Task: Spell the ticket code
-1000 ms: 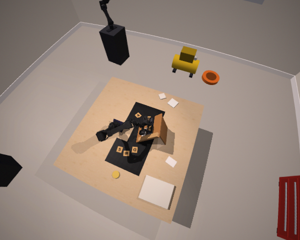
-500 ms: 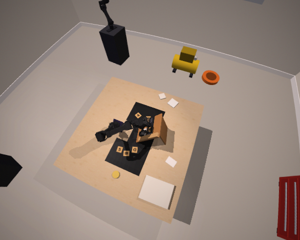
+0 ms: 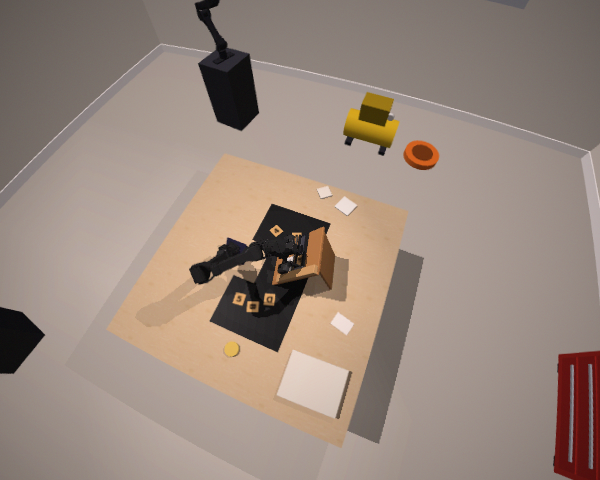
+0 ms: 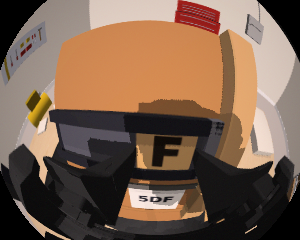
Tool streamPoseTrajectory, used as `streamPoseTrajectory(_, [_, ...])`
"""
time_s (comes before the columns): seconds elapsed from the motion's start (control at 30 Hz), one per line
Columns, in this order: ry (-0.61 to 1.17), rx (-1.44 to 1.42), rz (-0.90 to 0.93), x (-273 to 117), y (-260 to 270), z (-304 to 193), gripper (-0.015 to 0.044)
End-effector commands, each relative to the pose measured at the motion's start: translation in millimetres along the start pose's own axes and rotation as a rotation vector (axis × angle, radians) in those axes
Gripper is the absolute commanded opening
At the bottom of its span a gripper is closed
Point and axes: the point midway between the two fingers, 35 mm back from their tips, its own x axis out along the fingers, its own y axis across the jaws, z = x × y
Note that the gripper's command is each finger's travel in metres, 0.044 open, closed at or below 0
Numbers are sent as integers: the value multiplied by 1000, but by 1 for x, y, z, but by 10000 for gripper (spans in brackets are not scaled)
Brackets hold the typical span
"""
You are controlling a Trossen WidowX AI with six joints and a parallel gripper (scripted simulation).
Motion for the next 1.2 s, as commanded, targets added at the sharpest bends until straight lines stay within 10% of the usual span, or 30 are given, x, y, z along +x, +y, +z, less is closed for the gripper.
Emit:
streamPoseTrajectory(0.0, [2, -2, 2, -1, 0, 0, 236])
streamPoseTrajectory(1.17, [4, -5, 7, -40, 4, 2, 295])
